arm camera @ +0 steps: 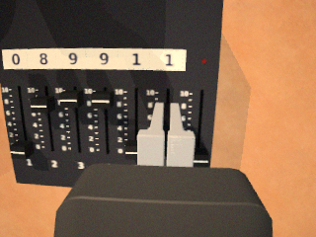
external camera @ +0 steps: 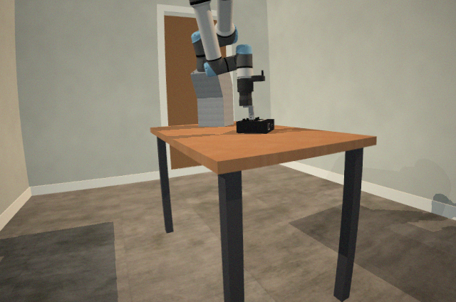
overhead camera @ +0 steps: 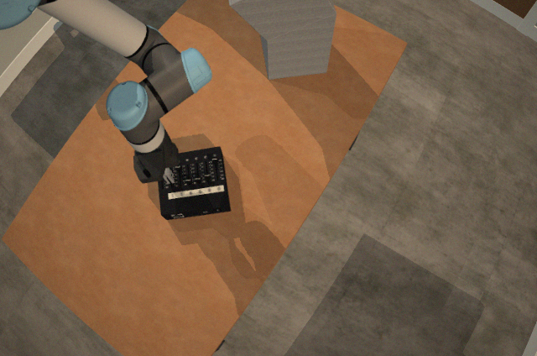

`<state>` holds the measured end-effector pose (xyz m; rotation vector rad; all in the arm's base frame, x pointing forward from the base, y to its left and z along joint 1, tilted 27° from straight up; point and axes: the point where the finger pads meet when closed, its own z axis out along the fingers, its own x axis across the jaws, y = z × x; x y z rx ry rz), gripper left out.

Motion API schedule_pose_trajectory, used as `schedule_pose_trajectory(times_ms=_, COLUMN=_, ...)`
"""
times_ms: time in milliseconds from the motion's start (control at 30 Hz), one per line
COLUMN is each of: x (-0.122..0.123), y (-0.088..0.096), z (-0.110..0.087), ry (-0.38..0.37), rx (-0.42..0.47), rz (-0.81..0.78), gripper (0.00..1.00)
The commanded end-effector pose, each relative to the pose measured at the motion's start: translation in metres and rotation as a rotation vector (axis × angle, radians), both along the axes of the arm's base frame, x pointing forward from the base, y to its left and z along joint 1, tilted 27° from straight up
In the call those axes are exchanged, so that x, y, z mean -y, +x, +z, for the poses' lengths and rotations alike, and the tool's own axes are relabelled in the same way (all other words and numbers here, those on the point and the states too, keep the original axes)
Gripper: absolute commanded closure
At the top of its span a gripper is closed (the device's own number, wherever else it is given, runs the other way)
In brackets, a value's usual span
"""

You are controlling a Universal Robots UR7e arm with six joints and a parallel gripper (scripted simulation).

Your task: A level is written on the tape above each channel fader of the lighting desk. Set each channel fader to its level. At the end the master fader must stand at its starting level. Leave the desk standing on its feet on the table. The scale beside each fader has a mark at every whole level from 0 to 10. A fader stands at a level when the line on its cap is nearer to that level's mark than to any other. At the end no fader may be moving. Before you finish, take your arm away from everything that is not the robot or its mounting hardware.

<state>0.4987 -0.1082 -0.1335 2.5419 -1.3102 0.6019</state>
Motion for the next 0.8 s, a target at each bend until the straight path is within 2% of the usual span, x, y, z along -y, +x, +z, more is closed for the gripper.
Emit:
schedule_pose_trajectory(times_ms=0, x=0.0012, y=-0.0014, z=0.0005, ry=-0.001, rx=0.001, rz=0.0, gripper=1.0)
schedule_pose_trajectory(times_ms=767, x=0.0042, y=-0.0058, z=0.0005, ry=-0.001, rx=0.001, rz=0.0, gripper=1.0)
